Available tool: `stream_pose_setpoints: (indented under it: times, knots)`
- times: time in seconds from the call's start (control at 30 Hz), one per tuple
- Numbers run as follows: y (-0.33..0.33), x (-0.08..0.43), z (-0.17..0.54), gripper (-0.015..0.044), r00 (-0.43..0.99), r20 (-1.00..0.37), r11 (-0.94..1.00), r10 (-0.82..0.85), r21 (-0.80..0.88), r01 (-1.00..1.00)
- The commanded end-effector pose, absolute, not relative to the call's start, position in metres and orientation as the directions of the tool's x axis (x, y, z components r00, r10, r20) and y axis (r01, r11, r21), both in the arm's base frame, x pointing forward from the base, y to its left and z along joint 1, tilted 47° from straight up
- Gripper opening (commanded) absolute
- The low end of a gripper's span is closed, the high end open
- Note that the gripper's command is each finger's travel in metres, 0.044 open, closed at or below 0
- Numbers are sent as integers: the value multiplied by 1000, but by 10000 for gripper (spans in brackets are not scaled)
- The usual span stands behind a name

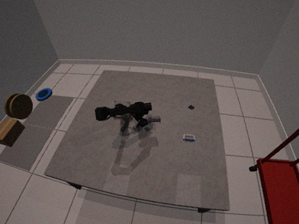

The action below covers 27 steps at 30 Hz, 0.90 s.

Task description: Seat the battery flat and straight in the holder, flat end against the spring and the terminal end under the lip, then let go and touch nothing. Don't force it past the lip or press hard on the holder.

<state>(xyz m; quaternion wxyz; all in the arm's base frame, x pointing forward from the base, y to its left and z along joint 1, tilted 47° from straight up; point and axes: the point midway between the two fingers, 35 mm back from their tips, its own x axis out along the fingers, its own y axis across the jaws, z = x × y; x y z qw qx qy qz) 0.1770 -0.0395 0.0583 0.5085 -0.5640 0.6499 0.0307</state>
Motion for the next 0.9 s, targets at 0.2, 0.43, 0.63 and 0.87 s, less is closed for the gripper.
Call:
stream_pose_setpoints:
  times: [0.2,0.43,0.63,0.87]
  knots:
    - [-53,176,47,239,152,-687,353,-710,-534,-768]
    - [-58,177,43,213,152,-685,352,-713,-536,-767]
    - [-58,177,43,95,152,-685,352,-713,-536,-767]
    - [-58,177,43,77,152,-685,352,-713,-536,-767]
